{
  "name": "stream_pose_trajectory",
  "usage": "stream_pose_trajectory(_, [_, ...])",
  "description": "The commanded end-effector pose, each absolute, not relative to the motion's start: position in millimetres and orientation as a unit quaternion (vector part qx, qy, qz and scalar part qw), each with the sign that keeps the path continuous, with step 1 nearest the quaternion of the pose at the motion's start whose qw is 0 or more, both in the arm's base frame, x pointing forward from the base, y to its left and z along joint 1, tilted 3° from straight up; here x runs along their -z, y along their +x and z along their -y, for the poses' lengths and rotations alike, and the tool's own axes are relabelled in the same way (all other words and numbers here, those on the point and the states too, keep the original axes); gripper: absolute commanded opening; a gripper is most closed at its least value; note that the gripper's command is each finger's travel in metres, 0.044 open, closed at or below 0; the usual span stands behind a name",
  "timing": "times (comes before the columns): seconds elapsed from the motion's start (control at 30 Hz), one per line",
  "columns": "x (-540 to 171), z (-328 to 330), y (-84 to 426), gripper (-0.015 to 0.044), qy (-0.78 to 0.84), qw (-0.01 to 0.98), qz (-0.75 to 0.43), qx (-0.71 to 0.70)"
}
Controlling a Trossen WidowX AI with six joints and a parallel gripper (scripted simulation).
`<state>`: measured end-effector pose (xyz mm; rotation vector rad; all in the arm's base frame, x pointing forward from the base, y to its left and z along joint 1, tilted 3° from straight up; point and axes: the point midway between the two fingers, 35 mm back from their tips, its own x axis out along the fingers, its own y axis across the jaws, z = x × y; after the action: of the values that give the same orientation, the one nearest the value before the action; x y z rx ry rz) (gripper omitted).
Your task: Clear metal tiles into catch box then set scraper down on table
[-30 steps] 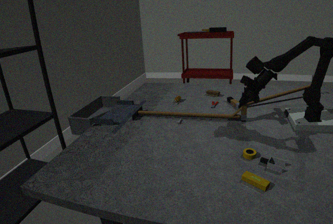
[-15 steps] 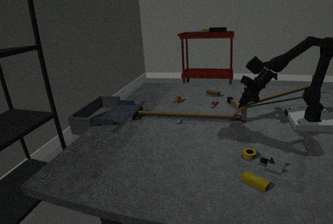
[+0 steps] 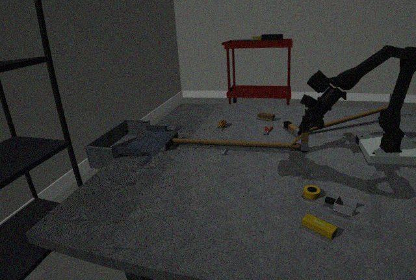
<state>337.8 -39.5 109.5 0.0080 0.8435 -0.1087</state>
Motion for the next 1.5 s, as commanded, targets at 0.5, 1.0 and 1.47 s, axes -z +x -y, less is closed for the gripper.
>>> stream_pose_trajectory(0.5, [-109.4, 39.4, 337.7, 0.0, 0.004, 0.911, -0.409, 0.053])
stream_pose_trajectory(1.0, [-109.2, 39.4, 337.5, 0.0, 0.004, 0.911, -0.41, 0.053])
stream_pose_trajectory(1.47, [-107.3, 40.0, 334.6, 0.0, 0.005, 0.91, -0.411, 0.055])
